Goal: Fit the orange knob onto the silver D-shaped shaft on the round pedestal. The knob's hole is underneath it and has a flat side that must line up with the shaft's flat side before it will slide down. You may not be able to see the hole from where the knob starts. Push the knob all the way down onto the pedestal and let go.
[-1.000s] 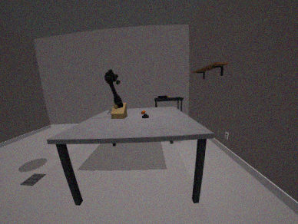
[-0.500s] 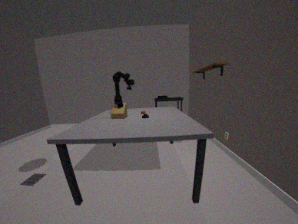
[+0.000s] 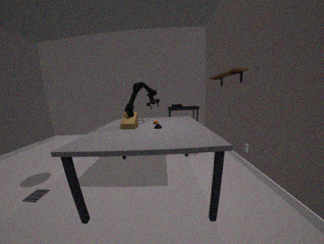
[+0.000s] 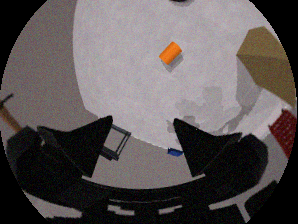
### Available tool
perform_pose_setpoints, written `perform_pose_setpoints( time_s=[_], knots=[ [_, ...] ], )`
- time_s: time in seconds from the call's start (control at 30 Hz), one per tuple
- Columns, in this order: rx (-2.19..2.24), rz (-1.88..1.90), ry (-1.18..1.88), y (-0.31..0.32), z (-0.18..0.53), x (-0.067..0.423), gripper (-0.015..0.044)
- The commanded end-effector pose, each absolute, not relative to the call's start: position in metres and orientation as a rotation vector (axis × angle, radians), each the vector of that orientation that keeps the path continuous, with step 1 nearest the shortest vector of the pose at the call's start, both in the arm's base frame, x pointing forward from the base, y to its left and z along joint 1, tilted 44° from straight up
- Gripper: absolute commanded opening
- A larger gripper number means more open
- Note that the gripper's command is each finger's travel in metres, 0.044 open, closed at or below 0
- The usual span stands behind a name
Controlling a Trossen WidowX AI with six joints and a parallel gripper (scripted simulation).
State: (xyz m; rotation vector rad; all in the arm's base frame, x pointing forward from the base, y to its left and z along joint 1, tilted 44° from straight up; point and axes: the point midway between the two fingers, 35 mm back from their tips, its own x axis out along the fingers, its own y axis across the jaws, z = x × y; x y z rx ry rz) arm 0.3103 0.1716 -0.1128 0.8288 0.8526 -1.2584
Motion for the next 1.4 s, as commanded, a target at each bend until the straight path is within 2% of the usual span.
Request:
perform_pose_setpoints(
  time_s=[0.0, 0.17, 0.3, 1.37],
  knots=[
    [0.909, -1.542, 0.619, 0.1, -0.128, 0.311, 0.044],
    [0.981, -1.826, 0.298, 0.022, -0.14, 0.3, 0.044],
    [0.985, -1.848, 0.271, 0.02, -0.141, 0.286, 0.044],
    [0.983, -1.848, 0.268, -0.02, -0.181, 0.279, 0.044]
  ],
)
